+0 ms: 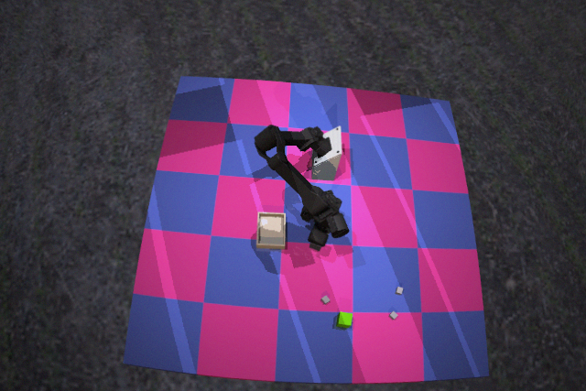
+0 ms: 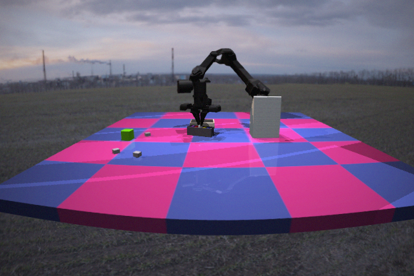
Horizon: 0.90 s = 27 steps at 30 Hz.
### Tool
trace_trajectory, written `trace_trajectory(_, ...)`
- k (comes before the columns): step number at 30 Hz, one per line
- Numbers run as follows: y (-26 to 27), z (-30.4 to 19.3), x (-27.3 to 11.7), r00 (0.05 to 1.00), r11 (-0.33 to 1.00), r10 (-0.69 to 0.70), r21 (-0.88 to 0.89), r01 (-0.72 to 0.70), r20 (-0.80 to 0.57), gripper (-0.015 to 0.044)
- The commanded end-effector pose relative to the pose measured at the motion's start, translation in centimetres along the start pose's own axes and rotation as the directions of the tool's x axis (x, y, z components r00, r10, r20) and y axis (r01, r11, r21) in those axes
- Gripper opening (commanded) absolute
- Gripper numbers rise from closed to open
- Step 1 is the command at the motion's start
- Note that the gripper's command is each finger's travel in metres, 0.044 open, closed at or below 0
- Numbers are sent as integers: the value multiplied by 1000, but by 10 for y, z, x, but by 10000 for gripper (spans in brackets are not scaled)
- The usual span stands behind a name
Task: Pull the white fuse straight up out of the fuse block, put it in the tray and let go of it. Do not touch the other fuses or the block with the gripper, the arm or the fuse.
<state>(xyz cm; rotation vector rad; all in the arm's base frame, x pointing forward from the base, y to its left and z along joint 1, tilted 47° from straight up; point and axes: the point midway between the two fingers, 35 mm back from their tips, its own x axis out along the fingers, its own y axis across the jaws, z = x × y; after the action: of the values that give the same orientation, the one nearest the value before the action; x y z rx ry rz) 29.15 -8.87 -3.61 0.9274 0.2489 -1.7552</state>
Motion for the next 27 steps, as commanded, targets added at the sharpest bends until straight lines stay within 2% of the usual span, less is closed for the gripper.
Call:
trace_trajectory(1,1,-1,-3,1000,1000,-1,7,1,-4,0)
trace_trajectory(27,1,-1,-15,1000,1000,-1,5,1,-3,0)
